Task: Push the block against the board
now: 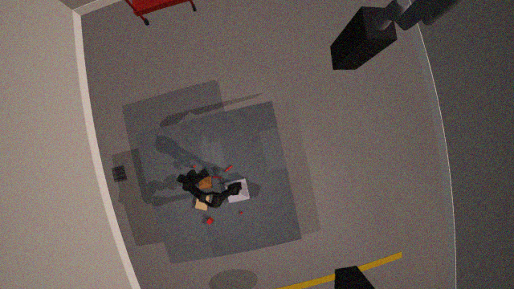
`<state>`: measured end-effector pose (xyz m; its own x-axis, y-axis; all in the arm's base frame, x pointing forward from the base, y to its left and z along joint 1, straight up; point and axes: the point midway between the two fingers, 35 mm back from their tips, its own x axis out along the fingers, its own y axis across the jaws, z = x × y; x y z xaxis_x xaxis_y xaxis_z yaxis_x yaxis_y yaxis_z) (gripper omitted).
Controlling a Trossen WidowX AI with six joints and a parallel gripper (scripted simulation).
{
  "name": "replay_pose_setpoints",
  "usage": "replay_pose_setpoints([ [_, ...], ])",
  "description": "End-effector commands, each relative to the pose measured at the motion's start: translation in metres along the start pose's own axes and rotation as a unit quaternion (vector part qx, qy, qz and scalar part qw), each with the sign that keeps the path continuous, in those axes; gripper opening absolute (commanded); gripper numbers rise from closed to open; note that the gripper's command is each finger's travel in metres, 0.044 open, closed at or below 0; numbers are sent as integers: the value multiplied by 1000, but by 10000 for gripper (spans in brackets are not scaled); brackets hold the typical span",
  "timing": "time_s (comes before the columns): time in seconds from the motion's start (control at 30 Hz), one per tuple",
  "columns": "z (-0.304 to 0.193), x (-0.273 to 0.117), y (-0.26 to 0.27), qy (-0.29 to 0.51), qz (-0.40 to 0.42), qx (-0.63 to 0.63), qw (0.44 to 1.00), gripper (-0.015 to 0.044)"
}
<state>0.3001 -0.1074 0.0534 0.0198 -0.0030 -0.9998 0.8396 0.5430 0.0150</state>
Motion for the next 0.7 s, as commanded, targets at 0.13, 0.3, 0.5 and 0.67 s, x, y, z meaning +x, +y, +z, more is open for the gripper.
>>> replay_pose_setpoints([
  [0.13,-6,0,-22,-3,3,141,990,0],
  [0.3,-12,2,-35,-2,2,226,974,0],
  [0.5,-16,3,-44,-2,2,284,959,0],
  [0.67,-15,16,-44,-2,2,284,959,0],
])
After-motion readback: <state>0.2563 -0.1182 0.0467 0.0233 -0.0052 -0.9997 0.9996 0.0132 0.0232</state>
